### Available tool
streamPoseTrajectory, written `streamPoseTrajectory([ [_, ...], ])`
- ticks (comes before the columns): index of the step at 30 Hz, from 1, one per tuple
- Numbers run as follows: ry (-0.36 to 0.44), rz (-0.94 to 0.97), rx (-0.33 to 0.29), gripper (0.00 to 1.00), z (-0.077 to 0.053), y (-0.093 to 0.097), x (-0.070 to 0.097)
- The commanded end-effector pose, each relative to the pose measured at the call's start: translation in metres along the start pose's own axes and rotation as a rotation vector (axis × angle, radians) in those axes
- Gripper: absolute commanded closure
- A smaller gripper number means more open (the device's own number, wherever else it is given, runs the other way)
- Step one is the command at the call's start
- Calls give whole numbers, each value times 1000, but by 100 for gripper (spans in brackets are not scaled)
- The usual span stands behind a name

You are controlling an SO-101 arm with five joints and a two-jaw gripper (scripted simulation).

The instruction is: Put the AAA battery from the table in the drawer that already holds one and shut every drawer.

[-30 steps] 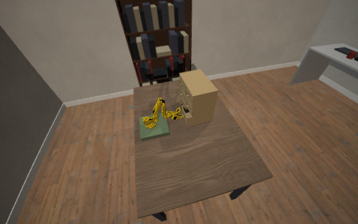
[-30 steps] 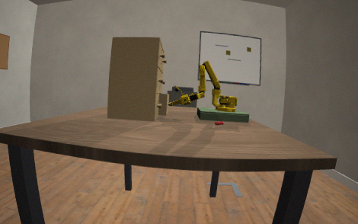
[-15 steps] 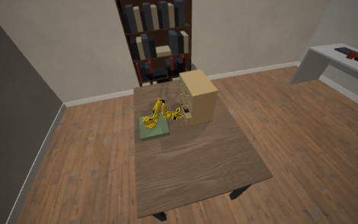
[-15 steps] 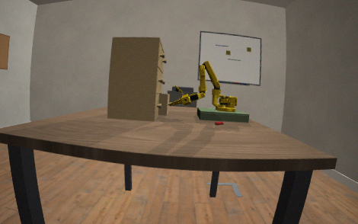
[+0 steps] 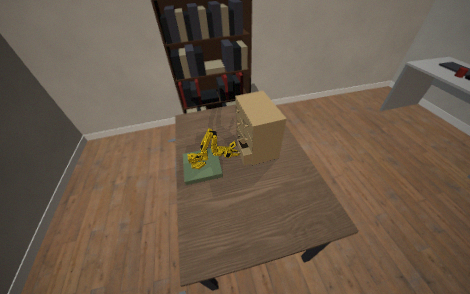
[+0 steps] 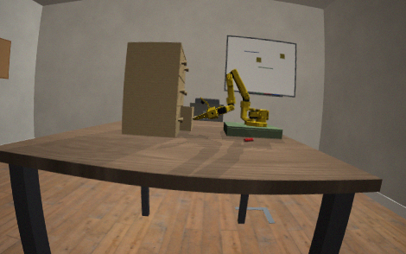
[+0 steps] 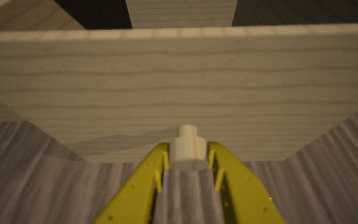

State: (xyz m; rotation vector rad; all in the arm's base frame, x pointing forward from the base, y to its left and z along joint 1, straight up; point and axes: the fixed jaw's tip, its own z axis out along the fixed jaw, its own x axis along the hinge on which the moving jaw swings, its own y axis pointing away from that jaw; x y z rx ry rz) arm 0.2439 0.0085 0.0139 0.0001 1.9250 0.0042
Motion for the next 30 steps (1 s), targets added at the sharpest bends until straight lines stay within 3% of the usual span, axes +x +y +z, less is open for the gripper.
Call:
streamPoseTrajectory([
  [1,-7,0,2,100,-2,-1,0],
  [30,-7,1,4,100,-10,-1,3],
])
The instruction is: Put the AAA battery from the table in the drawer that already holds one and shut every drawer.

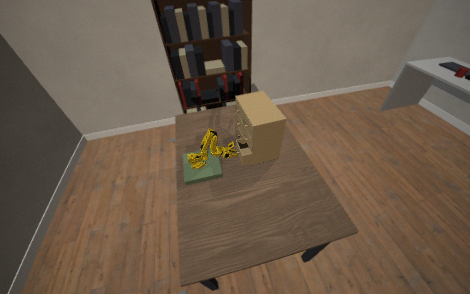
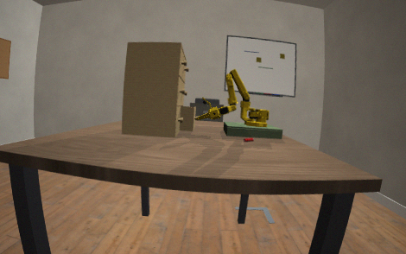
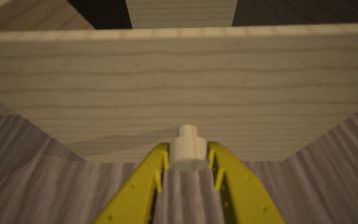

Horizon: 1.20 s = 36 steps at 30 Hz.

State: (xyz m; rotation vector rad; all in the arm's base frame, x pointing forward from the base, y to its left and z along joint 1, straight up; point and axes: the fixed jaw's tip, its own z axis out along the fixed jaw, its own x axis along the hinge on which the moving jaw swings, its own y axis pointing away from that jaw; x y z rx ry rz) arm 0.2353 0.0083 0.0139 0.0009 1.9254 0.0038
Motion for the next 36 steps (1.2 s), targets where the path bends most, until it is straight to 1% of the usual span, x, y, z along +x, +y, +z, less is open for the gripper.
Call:
streamPoseTrajectory([
  [1,-7,1,4,100,-3,-1,0],
  [17,-7,1,4,100,-3,-1,0],
  [36,-7,2,7,100,-12,-2,3],
])
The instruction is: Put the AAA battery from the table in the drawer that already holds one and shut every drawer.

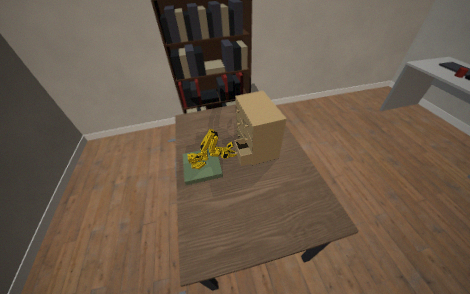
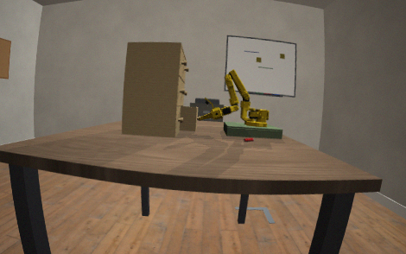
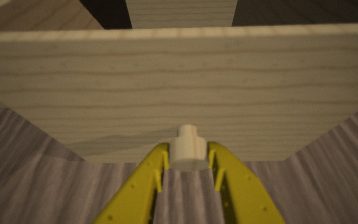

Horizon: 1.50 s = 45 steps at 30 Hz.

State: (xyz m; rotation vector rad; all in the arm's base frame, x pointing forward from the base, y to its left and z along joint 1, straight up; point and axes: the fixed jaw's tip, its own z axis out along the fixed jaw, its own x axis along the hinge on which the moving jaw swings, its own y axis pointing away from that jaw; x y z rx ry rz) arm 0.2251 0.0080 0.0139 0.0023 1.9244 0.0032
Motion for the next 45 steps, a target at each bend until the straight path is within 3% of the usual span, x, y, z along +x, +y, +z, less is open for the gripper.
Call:
streamPoseTrajectory([
  [1,-6,1,6,100,-2,-1,0],
  [45,1,2,7,100,-8,-2,2],
])
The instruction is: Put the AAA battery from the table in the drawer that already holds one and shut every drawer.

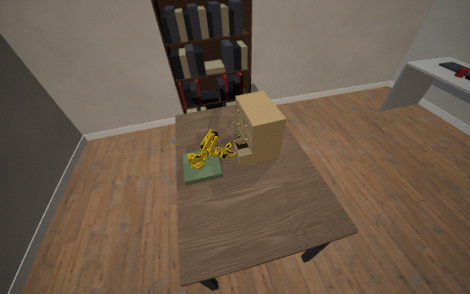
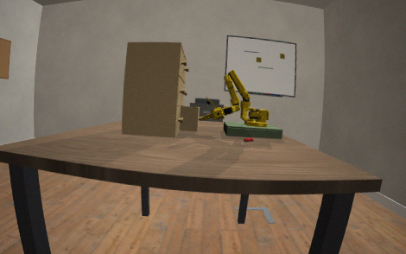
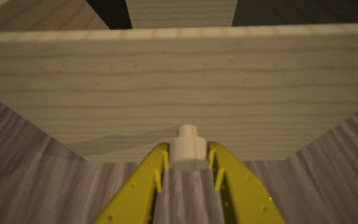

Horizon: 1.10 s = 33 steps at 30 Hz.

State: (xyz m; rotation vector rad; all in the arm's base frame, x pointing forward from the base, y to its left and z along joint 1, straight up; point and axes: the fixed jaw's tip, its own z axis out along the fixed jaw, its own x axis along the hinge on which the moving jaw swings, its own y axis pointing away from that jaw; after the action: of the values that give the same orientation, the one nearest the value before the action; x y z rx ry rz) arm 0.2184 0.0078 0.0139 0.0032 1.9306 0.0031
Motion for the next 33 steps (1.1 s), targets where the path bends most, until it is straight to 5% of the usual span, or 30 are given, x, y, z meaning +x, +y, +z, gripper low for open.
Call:
streamPoseTrajectory([
  [1,-6,2,7,100,-2,-2,-1],
  [33,-6,2,7,81,-2,-2,-1],
])
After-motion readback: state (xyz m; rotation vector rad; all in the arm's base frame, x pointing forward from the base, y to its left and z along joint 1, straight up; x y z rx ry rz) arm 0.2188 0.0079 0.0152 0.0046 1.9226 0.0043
